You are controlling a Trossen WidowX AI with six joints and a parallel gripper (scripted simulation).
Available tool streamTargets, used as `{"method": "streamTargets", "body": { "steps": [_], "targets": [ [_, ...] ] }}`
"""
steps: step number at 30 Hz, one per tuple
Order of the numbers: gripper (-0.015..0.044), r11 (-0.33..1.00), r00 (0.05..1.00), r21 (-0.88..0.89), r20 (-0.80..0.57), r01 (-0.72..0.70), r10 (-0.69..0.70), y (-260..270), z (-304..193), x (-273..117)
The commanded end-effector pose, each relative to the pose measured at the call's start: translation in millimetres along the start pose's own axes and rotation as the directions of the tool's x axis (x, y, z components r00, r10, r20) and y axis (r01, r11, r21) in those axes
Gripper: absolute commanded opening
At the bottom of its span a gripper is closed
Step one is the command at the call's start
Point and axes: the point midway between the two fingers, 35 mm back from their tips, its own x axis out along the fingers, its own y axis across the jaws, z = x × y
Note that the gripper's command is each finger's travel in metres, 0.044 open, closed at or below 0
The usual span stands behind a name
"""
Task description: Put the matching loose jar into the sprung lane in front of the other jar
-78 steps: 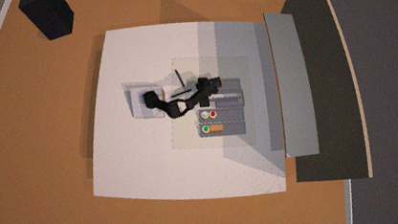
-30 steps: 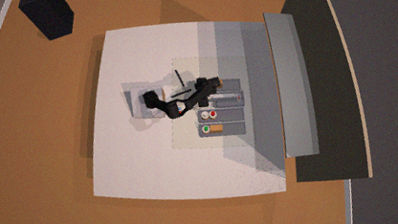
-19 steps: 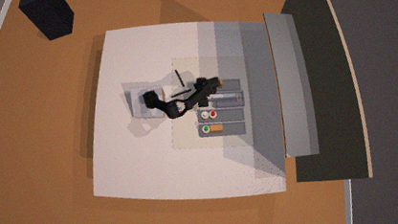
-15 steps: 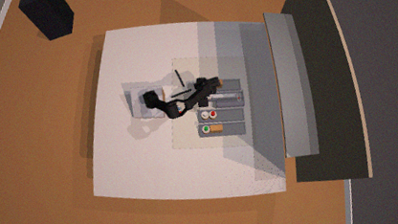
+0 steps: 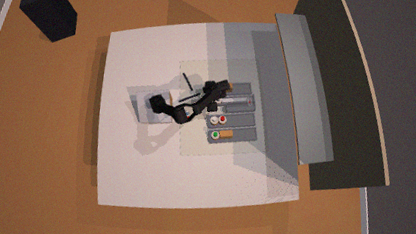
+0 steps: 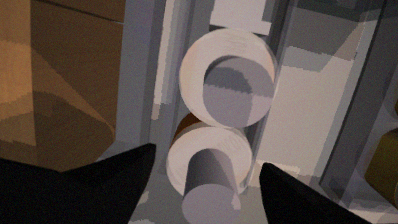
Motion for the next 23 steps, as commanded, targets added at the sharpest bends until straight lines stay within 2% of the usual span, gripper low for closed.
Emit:
{"method": "streamTargets", "body": {
  "steps": [1, 12, 23],
  "targets": [
    [0.0299, 1.000, 1.000, 0.005, 0.008, -0.003, 0.003, 0.3, 2.2, -14.0],
    [0.0299, 1.000, 1.000, 0.005, 0.008, -0.003, 0.003, 0.5, -1.1, -18.1],
    [0.0299, 1.000, 1.000, 0.004, 0.007, -0.004, 0.004, 1.9, -36.3, -19.1]
  ]
}}
